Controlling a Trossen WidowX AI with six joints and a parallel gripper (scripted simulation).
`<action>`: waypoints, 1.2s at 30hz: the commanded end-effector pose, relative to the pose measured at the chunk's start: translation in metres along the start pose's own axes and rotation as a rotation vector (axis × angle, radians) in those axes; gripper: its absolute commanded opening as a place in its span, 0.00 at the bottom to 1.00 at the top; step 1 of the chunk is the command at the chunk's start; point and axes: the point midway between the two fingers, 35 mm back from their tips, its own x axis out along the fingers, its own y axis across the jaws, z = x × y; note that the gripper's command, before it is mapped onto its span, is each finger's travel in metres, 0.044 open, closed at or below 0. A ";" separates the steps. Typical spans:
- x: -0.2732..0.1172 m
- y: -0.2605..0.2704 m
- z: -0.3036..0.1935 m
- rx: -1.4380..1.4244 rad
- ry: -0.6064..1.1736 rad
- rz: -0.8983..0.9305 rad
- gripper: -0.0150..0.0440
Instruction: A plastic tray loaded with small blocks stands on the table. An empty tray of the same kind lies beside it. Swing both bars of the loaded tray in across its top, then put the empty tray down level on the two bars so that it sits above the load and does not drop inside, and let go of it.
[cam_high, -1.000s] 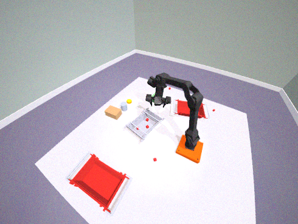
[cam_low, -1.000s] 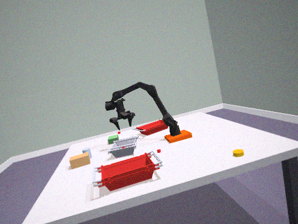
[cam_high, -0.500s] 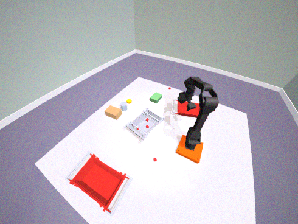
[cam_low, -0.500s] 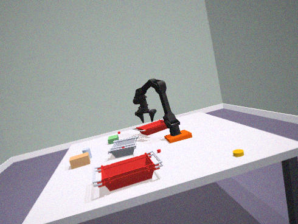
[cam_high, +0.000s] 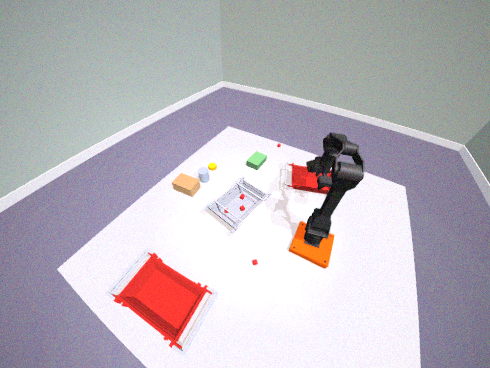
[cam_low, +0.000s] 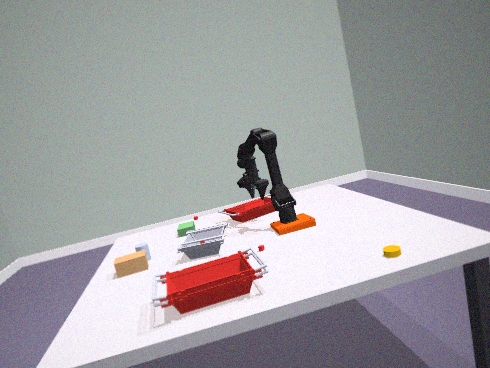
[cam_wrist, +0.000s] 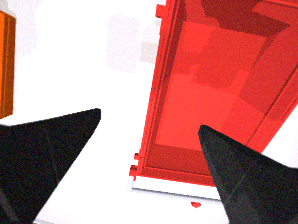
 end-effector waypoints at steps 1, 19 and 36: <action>0.009 0.001 0.000 0.014 -0.006 0.005 1.00; 0.083 0.002 0.001 0.014 -0.006 0.005 1.00; 0.084 0.003 0.001 0.014 -0.006 0.005 0.73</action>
